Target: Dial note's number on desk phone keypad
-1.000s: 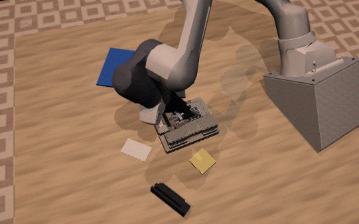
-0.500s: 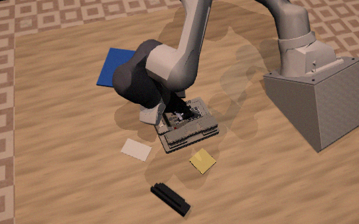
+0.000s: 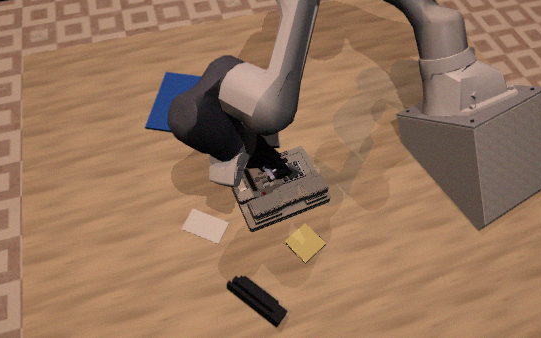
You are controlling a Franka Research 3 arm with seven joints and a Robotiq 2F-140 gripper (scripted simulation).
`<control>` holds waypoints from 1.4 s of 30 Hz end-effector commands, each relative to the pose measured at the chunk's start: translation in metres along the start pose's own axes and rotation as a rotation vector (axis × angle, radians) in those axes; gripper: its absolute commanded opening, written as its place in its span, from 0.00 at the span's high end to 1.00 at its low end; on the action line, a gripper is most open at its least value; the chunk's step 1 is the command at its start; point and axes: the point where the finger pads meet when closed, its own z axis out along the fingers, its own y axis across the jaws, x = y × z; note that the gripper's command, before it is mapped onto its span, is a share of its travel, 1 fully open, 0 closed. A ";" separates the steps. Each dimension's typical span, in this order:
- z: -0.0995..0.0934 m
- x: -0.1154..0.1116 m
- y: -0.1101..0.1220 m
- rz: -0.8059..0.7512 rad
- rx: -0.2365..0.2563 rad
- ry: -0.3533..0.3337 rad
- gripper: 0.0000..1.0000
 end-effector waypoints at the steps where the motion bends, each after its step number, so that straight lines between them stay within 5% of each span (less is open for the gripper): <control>1: 0.000 -0.003 -0.001 0.003 0.000 -0.005 1.00; 42: 0.014 -0.010 -0.001 0.004 0.000 -0.005 1.00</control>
